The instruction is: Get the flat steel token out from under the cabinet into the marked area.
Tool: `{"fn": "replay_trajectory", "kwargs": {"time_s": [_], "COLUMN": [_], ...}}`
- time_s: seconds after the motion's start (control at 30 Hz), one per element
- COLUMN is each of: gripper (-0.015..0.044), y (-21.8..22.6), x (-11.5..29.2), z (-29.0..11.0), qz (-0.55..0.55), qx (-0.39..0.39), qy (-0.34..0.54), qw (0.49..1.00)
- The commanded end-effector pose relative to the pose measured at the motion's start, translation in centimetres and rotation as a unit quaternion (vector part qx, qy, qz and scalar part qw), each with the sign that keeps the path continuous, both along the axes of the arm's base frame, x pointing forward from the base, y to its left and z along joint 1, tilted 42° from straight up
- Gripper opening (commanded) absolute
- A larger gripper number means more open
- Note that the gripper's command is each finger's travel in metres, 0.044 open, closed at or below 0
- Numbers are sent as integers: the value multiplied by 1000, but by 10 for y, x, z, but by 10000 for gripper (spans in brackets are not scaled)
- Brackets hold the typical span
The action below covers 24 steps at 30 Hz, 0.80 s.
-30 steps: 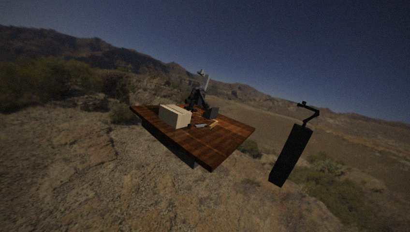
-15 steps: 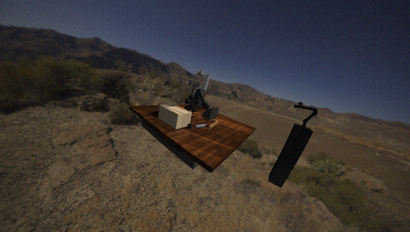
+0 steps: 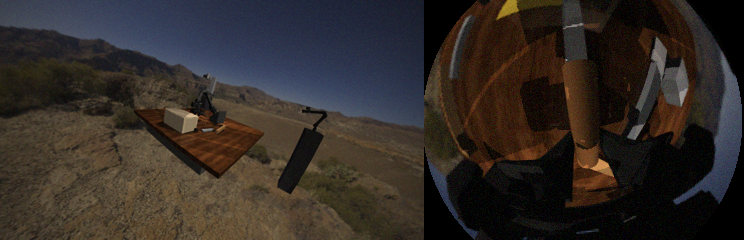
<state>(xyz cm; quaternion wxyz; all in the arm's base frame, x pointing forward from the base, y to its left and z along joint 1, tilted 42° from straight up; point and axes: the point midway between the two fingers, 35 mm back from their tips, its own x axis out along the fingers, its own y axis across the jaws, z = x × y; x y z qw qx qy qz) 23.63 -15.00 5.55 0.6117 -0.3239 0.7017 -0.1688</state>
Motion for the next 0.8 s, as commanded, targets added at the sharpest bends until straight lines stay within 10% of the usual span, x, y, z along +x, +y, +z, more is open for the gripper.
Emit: {"fn": "replay_trajectory", "kwargs": {"time_s": [0.0,0.13,0.4,0.77], "gripper": [0,0,200,270], "y": [-6,-6,-4,-4], "x": [-2,-2,-2,-2], "z": [7,8,4,4], "qz": [-2,-2,0,1], "qx": [-3,-3,-1,-3], "qy": [-2,-1,2,1], "qw": [1000,1000,1000,1000]}}
